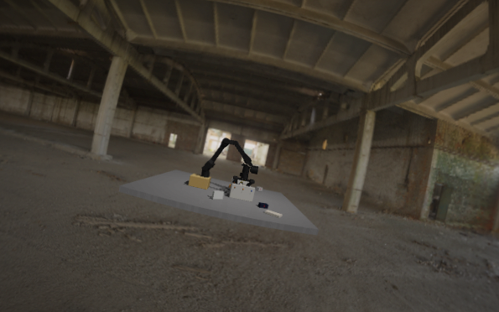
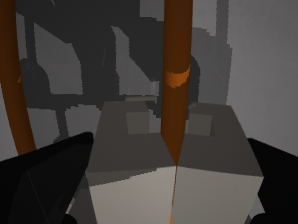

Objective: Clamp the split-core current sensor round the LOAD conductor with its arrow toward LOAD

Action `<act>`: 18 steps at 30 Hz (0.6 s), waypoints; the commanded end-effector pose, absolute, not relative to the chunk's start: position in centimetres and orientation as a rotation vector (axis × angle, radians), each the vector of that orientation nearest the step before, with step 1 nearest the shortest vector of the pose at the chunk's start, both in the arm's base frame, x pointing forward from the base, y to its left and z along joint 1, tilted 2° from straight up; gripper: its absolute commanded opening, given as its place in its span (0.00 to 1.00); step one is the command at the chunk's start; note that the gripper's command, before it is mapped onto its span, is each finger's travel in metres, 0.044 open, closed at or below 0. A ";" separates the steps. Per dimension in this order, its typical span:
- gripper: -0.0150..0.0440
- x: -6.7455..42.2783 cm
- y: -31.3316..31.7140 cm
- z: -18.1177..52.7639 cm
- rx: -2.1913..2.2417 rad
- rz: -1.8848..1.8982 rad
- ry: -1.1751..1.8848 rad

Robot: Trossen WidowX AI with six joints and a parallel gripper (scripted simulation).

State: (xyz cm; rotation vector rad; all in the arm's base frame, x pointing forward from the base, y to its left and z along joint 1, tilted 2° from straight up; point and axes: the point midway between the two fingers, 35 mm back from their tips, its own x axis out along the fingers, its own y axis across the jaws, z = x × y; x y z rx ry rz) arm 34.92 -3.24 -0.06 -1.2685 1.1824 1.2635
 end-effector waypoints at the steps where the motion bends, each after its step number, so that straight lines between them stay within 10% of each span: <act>1: 1.00 34.8 -3.2 -0.8 -1.271 1.270 1.180; 18: 0.86 34.9 -3.2 -1.0 -1.268 1.263 1.182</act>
